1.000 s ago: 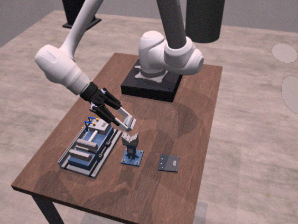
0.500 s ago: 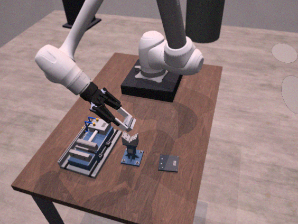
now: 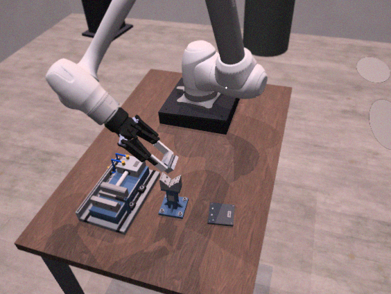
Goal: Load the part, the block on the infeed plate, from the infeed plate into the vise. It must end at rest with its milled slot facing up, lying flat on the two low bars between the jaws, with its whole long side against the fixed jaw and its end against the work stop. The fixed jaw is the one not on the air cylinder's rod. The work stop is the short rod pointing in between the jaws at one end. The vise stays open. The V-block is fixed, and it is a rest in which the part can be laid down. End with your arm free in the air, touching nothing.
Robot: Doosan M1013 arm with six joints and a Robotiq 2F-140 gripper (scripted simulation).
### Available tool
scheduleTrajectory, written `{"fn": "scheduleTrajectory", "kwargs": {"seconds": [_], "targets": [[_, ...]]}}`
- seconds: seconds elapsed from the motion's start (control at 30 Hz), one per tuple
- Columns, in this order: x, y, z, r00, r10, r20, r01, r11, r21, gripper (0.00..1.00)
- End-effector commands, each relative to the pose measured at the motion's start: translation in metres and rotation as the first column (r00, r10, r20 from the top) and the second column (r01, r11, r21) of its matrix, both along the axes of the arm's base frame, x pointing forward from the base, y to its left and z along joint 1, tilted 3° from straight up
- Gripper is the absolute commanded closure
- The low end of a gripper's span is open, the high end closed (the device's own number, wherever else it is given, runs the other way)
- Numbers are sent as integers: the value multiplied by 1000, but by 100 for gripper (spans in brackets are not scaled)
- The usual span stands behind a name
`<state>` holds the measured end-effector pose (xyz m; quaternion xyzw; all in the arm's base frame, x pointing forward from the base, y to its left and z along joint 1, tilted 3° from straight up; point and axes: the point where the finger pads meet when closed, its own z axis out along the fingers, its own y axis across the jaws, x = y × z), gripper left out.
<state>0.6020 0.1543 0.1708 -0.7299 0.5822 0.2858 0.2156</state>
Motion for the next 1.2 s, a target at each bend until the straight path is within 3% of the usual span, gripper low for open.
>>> {"fn": "scheduleTrajectory", "kwargs": {"seconds": [0.0, 1.17], "targets": [[-2, 0, -3, 1000, -1, -8, 1, 1000, 12, 100], [-2, -1, -20, 1000, -1, -8, 1, 1000, 12, 100]]}}
